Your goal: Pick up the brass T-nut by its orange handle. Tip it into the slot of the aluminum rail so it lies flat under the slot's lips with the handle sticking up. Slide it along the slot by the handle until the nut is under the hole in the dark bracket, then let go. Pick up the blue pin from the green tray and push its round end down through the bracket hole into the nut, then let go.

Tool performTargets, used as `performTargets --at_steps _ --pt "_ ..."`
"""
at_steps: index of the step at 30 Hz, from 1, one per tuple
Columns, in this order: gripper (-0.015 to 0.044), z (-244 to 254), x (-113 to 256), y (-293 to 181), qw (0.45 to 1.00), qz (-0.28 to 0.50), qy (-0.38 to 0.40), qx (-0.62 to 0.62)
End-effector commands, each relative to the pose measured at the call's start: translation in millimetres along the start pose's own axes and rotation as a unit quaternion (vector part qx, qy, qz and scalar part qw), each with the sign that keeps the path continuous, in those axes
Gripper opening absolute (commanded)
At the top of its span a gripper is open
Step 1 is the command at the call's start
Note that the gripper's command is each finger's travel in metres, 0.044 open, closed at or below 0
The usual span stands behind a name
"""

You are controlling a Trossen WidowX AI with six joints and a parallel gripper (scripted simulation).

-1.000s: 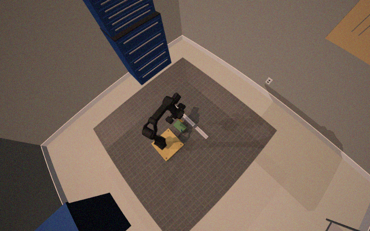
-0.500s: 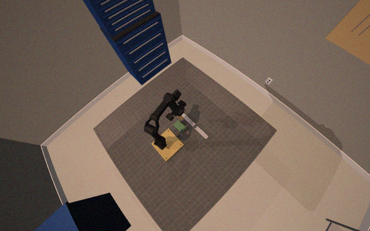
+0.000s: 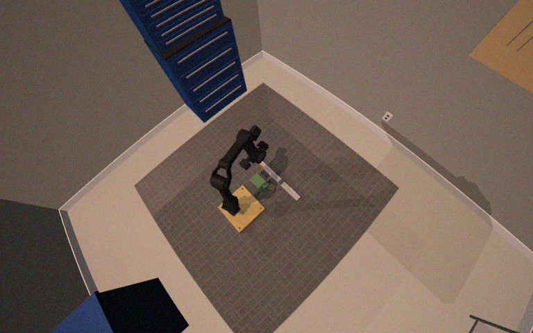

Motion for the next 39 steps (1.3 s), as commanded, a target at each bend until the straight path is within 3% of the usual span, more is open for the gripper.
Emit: performTargets --at_steps 1,39 --pt "-0.0150 5.8 -1.7 -5.7 1.000 0.000 -0.006 -0.004" --pt "-0.0150 44.3 -2.2 -47.5 0.999 0.002 -0.012 -0.034"
Point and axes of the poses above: the point midway between the two fingers, 35 mm back from their tips, its own x axis back along the fingers, its own z axis across the jaws, y = z × x, the point moved 10 cm from there along x, back along the fingers, and after that the axes turned 1 degree about -x, right-handed, at the moved point
